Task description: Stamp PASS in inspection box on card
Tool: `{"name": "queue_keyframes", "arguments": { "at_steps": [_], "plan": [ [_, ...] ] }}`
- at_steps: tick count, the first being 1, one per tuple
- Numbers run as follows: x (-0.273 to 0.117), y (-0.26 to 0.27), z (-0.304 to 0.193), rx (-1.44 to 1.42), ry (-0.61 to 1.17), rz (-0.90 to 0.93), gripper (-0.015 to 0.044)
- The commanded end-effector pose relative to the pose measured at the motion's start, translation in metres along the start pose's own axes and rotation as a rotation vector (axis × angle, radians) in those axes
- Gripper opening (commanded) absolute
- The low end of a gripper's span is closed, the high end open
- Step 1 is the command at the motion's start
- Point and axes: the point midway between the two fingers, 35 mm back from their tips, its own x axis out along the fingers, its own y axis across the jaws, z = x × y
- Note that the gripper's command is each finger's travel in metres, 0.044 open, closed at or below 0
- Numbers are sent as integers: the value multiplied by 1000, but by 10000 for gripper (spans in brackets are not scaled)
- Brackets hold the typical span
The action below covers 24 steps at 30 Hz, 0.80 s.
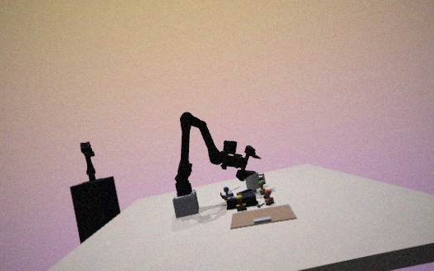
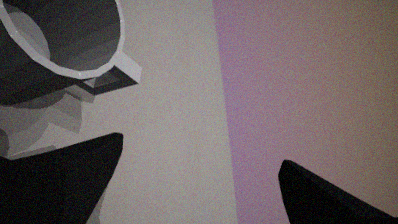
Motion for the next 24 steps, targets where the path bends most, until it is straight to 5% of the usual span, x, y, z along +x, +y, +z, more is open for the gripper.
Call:
{"name": "queue_keyframes", "arguments": {
  "at_steps": [1, 7, 16, 24],
  "plan": [
    [2, 0, -1, 12, 5, 7, 374],
    [36, 9, -33, 397, 217, 210, 219],
    [35, 9, -67, 986, 724, 411, 219],
    [7, -13, -74, 1300, 1098, 391, 219]
  ]
}}
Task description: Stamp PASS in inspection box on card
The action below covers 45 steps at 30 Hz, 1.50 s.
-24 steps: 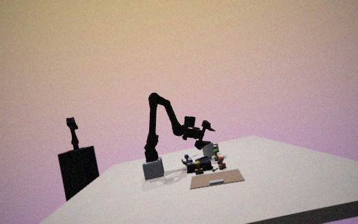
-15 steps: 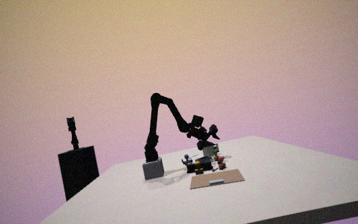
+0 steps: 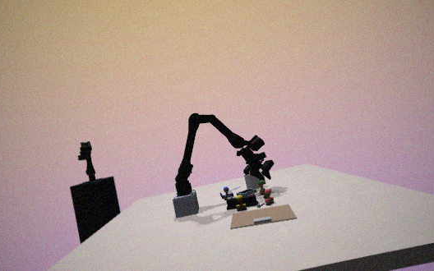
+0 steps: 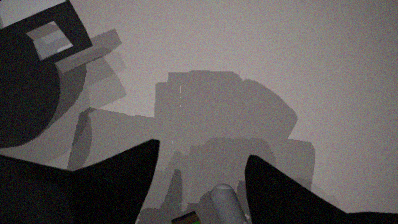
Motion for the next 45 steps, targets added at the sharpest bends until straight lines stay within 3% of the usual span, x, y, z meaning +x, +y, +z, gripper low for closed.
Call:
{"name": "queue_keyframes", "arguments": {
  "at_steps": [1, 4, 20, 45],
  "plan": [
    [-44, -25, -10, 545, 402, -33, 219],
    [-58, -22, -20, 610, 503, -40, 219],
    [-59, -22, -22, 614, 507, -41, 219],
    [-24, -19, -38, 614, 507, -41, 219]
  ]
}}
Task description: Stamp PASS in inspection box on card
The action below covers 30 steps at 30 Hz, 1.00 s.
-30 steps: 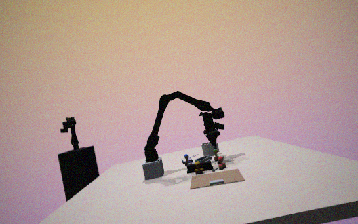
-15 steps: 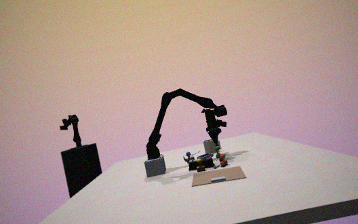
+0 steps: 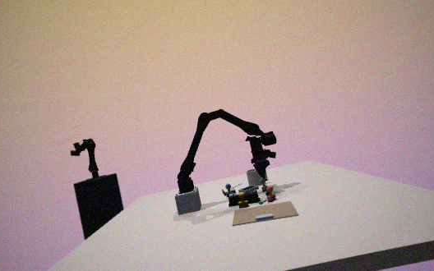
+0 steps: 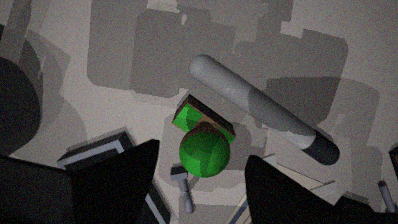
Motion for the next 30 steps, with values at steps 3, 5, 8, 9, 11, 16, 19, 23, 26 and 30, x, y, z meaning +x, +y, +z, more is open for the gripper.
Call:
{"name": "queue_keyframes", "arguments": {
  "at_steps": [3, 5, 8, 9, 11, 16, 19, 23, 26, 30],
  "plan": [
    [11, -1, -1, 4, 2, -4, 219],
    [14, -1, -1, 4, 2, -4, 219],
    [19, -1, -2, 4, 2, -4, 219],
    [21, -1, -2, 4, 2, -4, 219],
    [24, -1, -2, 4, 2, -4, 219],
    [32, -1, -3, 4, 2, -4, 219],
    [37, -1, -3, 4, 2, -4, 219],
    [42, -1, -4, 4, 2, -4, 219],
    [42, -1, -4, 4, 2, -4, 219],
    [40, -1, -3, 2, 3, 0, 192]
  ]
}}
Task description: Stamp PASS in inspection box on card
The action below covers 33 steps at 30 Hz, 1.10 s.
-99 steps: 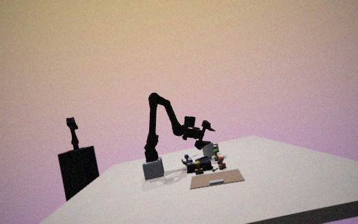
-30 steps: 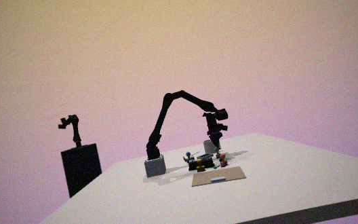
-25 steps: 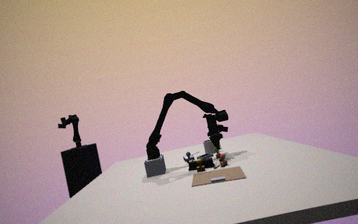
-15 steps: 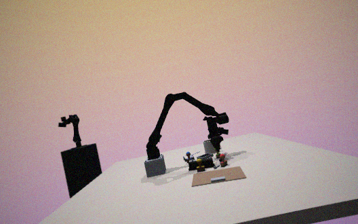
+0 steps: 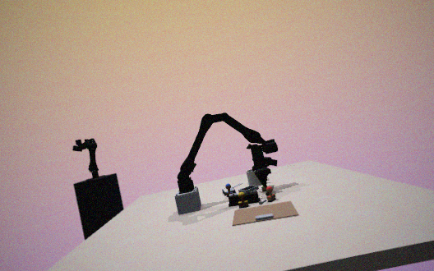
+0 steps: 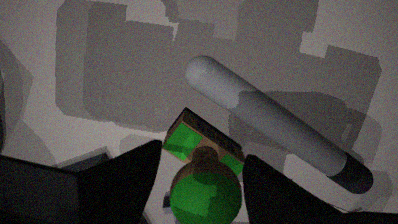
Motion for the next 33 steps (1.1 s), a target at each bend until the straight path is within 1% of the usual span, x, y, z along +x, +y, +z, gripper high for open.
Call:
{"name": "queue_keyframes", "arguments": {
  "at_steps": [1, 17, 20, 33],
  "plan": [
    [0, 0, 0, 0, 0, 0, 185],
    [0, 0, 0, 0, 0, 0, 79],
    [-1, 0, 0, 0, 0, 0, 0],
    [-7, 0, 1, 0, 0, 1, 0]
  ]
}}
